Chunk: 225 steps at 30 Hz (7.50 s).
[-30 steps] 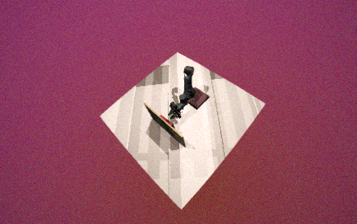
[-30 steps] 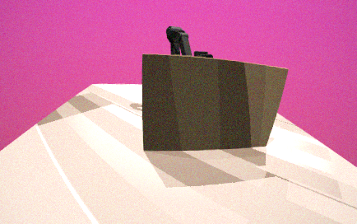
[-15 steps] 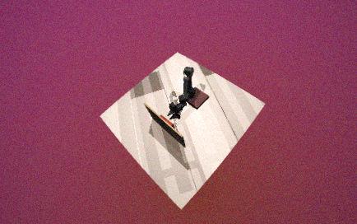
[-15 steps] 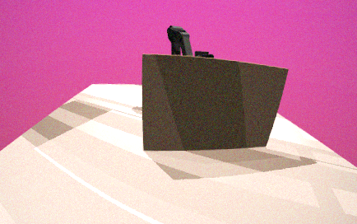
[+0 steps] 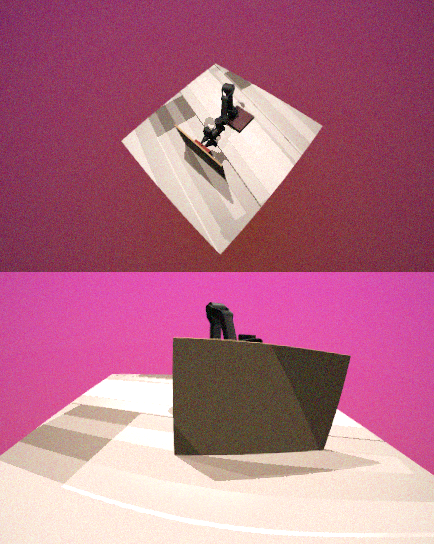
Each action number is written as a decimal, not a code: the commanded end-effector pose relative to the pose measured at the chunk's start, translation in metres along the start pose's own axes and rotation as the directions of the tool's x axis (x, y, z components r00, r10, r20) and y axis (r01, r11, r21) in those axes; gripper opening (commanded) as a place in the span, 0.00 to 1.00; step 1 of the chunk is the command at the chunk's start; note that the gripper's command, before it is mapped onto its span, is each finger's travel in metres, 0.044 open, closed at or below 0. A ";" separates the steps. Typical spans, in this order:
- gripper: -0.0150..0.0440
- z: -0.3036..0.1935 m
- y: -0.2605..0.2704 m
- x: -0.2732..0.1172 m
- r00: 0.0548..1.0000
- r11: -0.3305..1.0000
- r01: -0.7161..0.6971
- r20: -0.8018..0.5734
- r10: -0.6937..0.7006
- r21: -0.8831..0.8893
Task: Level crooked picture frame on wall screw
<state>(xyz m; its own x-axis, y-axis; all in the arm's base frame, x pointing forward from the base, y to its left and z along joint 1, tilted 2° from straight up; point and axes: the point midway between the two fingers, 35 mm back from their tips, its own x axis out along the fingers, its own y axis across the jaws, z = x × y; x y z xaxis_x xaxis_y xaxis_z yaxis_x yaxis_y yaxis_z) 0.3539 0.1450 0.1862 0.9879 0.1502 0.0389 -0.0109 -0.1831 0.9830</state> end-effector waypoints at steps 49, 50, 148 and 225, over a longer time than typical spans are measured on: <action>0.43 0.000 -0.001 0.007 1.000 1.000 0.002 -0.002 -0.002 0.001; 0.42 0.000 -0.001 0.007 1.000 1.000 0.002 -0.002 -0.002 0.001; 0.25 0.000 0.008 0.007 1.000 1.000 0.002 -0.002 -0.002 0.001; 0.25 -0.006 0.008 0.007 1.000 1.000 0.002 -0.002 -0.002 0.001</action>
<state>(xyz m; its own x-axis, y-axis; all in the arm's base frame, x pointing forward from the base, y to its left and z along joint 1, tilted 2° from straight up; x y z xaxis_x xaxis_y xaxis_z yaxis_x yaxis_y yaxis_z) 0.3591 0.1504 0.1935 0.9875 0.1547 0.0289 -0.0009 -0.1778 0.9841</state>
